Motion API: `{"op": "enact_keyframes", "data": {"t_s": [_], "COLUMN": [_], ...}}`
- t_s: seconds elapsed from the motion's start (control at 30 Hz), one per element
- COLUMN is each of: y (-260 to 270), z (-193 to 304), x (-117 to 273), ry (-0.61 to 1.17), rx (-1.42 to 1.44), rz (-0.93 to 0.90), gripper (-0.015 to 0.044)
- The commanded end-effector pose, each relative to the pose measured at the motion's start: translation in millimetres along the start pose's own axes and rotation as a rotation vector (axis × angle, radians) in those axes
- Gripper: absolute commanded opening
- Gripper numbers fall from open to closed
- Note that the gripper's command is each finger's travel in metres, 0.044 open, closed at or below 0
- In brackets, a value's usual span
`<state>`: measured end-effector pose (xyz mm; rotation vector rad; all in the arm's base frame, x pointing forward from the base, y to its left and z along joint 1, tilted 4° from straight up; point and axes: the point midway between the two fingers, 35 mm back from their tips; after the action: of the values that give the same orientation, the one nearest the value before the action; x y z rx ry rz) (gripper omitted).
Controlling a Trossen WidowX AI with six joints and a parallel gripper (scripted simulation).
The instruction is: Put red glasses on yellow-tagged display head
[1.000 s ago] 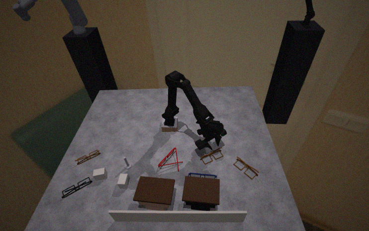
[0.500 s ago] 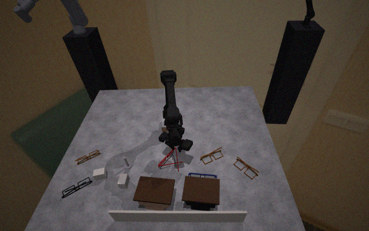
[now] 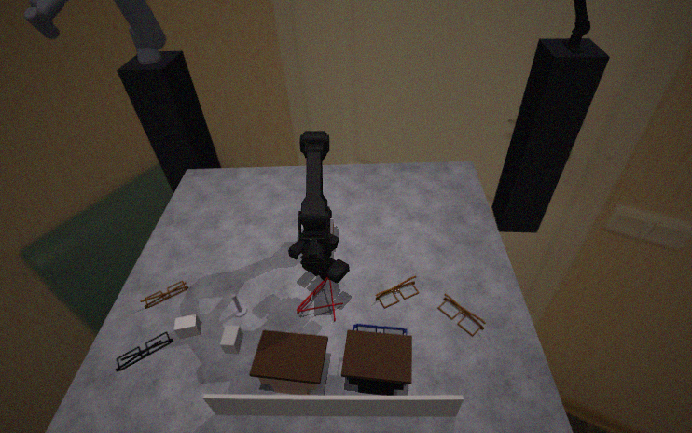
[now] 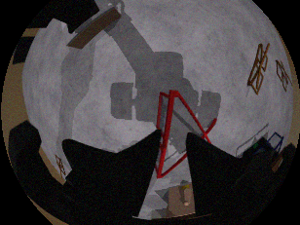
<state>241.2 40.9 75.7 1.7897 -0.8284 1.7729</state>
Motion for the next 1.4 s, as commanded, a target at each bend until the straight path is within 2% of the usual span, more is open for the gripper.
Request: {"op": "enact_keyframes", "data": {"t_s": [0.0,1.37], "y": [0,6], "z": [1,2], "x": [-1,-60], "ry": [0.002,0.002], "rx": [-0.005,-0.005], "rz": [-0.001,-0.002], "gripper": [0.012,0.012]}}
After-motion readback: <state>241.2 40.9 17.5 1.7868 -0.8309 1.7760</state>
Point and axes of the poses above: the point midway between the two fingers, 35 mm back from their tips, its own x axis back along the fingers, its own y axis across the jaws, z = x × y, and after that the axes turned 14 degrees about -x, right-handed
